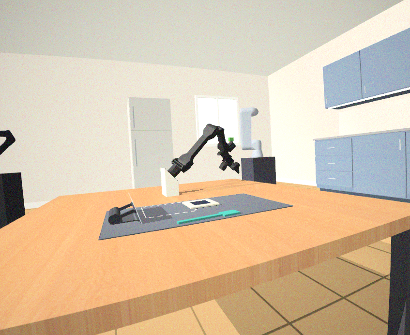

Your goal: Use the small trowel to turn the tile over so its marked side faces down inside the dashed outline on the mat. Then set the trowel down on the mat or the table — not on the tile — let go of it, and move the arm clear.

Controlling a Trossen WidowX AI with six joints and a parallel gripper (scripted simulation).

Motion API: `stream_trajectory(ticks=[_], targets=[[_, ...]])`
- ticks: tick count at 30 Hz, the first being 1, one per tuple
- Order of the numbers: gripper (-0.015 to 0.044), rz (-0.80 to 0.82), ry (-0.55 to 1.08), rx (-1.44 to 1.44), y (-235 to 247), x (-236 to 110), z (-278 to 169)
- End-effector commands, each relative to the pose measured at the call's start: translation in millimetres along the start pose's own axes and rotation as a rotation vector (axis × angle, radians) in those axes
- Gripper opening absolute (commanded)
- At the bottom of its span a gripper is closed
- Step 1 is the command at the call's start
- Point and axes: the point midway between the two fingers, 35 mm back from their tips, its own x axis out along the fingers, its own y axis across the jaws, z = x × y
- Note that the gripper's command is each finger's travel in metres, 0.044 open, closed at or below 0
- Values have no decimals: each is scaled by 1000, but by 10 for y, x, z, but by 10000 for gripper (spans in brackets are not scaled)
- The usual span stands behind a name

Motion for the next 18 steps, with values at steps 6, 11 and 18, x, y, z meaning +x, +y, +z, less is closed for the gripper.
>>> stream_trajectory(ticks=[6,11,18], targets=[[243,2,-1,35,30,49,9],[111,11,-2,90,99,132,20],[100,66,12,161,346,233,-50]])
